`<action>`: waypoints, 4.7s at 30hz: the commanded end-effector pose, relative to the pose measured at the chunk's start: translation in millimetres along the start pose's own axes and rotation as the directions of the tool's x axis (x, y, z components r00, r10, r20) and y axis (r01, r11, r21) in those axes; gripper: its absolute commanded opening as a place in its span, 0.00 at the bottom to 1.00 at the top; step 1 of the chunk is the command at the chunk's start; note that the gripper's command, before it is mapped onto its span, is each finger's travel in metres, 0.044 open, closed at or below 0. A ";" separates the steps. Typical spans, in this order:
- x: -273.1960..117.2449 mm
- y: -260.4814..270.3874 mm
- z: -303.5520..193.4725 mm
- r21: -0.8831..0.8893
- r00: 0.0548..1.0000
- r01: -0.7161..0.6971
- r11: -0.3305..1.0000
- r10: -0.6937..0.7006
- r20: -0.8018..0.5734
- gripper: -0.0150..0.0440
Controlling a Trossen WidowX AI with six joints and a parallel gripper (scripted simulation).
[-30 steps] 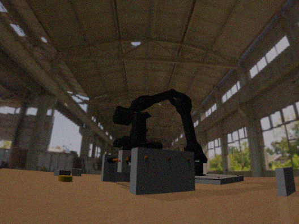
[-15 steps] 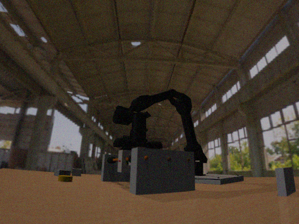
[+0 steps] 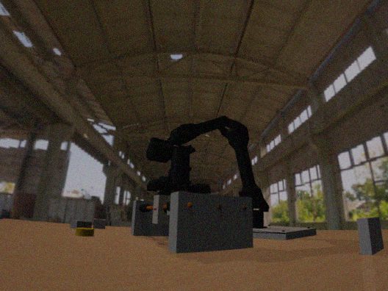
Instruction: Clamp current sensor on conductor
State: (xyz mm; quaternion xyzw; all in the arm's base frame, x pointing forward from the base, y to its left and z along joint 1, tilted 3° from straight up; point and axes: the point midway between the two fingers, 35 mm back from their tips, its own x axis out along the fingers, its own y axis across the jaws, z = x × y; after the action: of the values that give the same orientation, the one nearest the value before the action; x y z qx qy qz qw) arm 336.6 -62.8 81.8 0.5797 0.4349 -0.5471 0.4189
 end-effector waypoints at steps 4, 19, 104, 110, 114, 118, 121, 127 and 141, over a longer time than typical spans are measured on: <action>-2.0 -0.1 -0.1 0.001 1.000 -0.007 1.000 0.007 0.000 0.25; -1.0 -1.0 0.0 0.000 1.000 -0.032 1.000 0.032 0.000 0.25; -101.3 -3.2 1.5 0.004 1.000 -0.024 1.000 0.024 0.003 1.00; -101.3 -3.2 1.5 0.004 1.000 -0.024 1.000 0.024 0.003 1.00; -101.3 -3.2 1.5 0.004 1.000 -0.024 1.000 0.024 0.003 1.00; -101.3 -3.2 1.5 0.004 1.000 -0.024 1.000 0.024 0.003 1.00; -101.3 -3.2 1.5 0.004 1.000 -0.024 1.000 0.024 0.003 1.00; -101.3 -3.2 1.5 0.004 1.000 -0.024 1.000 0.024 0.003 1.00; -101.3 -3.2 1.5 0.004 1.000 -0.024 1.000 0.024 0.003 1.00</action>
State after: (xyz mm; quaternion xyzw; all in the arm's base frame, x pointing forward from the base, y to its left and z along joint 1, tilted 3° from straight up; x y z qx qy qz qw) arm 331.0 -67.6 182.8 0.5864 0.4254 -0.5438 0.4237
